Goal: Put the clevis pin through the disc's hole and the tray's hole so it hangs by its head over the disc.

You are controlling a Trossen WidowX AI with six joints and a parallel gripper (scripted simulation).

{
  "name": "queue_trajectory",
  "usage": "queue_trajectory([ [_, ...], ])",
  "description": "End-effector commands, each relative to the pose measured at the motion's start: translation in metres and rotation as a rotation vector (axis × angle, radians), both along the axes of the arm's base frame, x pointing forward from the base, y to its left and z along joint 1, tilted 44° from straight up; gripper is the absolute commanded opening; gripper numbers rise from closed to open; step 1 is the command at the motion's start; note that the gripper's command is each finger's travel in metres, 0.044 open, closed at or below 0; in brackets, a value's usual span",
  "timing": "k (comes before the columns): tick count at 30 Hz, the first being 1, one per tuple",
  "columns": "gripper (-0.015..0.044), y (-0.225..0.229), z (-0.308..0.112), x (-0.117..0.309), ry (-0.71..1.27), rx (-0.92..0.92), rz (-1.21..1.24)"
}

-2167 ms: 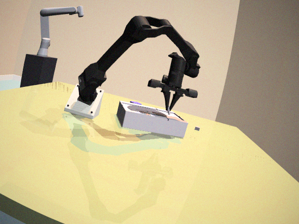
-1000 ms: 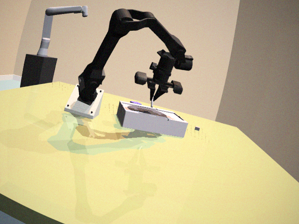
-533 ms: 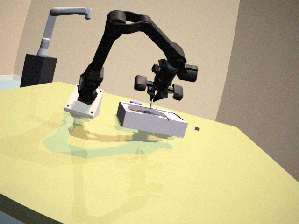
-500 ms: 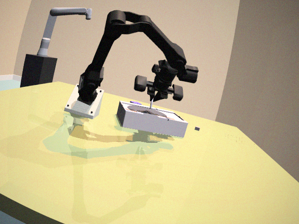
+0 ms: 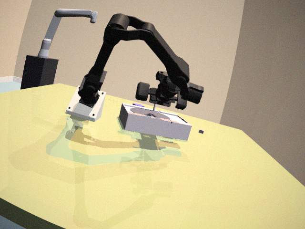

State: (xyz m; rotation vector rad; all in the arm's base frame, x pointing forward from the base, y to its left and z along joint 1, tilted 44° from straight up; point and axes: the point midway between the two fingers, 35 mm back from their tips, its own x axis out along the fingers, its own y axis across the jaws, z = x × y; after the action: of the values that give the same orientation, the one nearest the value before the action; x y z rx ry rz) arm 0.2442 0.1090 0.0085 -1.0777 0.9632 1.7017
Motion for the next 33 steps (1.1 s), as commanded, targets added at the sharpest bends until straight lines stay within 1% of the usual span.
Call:
queue_trajectory([
  [1, 0.0000, 0.001, -0.002, -0.001, 0.018, 0.042, 0.001],
  [4, 0.0000, -0.001, 0.000, -0.001, 0.008, 0.022, -0.003],
  [8, 0.0000, -0.005, 0.002, -0.010, 0.020, 0.045, 0.001],
  [23, 0.0000, -0.016, -0.010, -0.008, 0.020, 0.044, 0.001],
  [33, 0.0000, -0.016, -0.010, -0.008, 0.020, 0.044, 0.001],
])
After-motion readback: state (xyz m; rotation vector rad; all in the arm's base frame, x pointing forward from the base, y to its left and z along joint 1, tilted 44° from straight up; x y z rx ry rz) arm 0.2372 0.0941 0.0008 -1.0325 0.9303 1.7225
